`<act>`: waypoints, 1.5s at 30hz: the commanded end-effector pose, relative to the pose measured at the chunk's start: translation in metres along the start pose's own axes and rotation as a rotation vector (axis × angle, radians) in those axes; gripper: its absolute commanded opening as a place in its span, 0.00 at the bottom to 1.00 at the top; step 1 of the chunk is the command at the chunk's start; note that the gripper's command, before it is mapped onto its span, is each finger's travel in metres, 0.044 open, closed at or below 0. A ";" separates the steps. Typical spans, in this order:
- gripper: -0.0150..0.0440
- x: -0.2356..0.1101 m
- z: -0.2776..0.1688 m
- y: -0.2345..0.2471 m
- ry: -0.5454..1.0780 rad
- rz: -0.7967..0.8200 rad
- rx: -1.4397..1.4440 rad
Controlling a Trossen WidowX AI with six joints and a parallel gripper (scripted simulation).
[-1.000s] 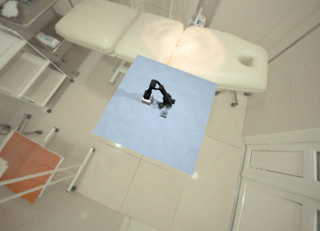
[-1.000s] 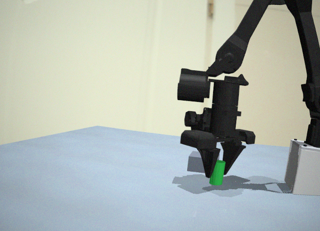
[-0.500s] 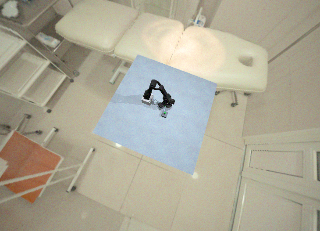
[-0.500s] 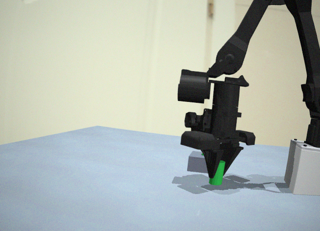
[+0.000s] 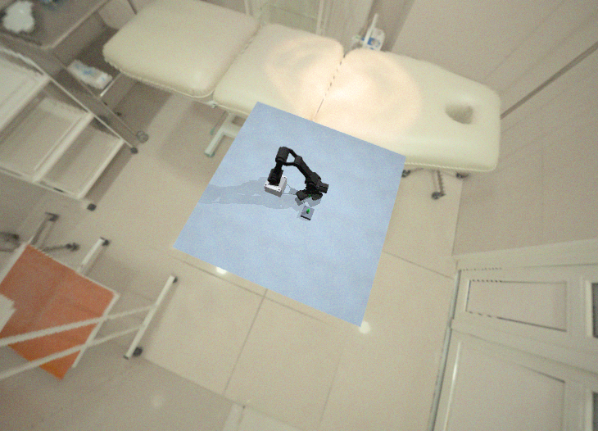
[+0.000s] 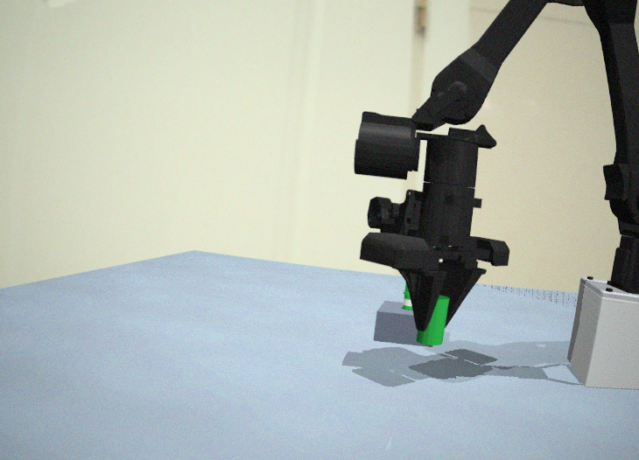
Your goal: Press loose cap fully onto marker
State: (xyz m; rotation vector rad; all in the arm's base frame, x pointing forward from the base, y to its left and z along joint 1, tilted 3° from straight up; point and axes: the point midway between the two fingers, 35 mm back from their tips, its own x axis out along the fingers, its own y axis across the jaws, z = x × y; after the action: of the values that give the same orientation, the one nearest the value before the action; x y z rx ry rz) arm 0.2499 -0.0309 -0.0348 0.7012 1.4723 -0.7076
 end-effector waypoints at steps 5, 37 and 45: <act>0.25 -0.022 -0.001 -0.002 0.005 -0.007 0.008; 0.25 -0.072 0.073 -0.038 0.002 -0.016 0.013; 0.25 -0.086 0.095 -0.057 0.001 -0.018 0.013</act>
State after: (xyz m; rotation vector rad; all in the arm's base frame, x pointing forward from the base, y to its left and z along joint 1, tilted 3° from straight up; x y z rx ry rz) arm 0.2662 -0.1267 0.0440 0.7030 1.4783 -0.7278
